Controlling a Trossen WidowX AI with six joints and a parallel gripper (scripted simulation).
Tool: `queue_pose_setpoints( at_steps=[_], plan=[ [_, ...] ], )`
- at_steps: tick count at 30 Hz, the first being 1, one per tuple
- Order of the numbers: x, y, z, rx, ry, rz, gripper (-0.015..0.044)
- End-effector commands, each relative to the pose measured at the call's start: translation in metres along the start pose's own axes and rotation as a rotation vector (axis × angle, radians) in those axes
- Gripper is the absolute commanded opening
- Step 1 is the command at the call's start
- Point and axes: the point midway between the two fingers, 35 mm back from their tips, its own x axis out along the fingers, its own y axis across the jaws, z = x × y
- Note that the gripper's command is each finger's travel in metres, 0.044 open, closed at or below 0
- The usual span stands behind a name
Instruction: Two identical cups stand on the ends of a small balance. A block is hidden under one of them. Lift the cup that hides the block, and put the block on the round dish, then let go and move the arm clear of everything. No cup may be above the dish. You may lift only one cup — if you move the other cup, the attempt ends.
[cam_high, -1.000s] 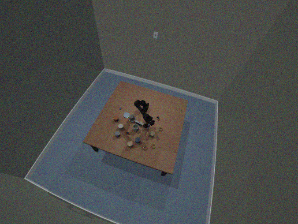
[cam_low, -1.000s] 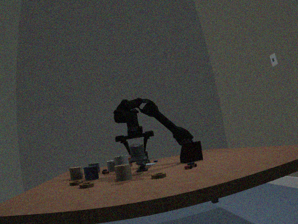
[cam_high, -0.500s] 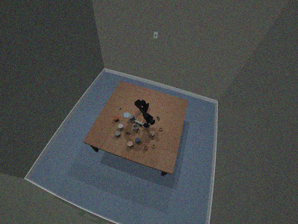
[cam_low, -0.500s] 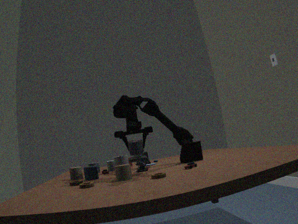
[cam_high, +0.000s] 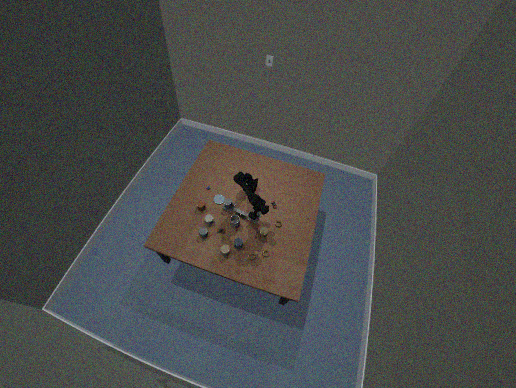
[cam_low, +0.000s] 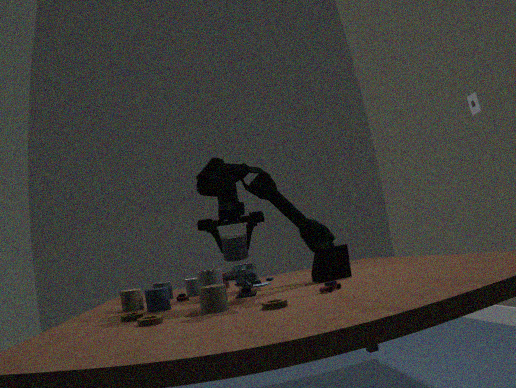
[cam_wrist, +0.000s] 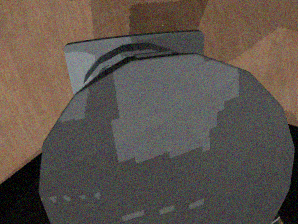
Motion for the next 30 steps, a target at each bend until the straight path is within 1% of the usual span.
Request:
queue_pose_setpoints(
  at_steps=[1,20,21,30],
  plan=[
    [-0.007,0.002,0.002,0.001,-0.005,0.0,0.0],
    [-0.031,0.005,-0.002,0.001,-0.004,0.0,0.0],
    [-0.026,0.003,-0.003,0.0,0.001,0.0,0.0],
    [-0.026,0.003,-0.003,0.0,0.001,0.0,0.0]
  ],
)
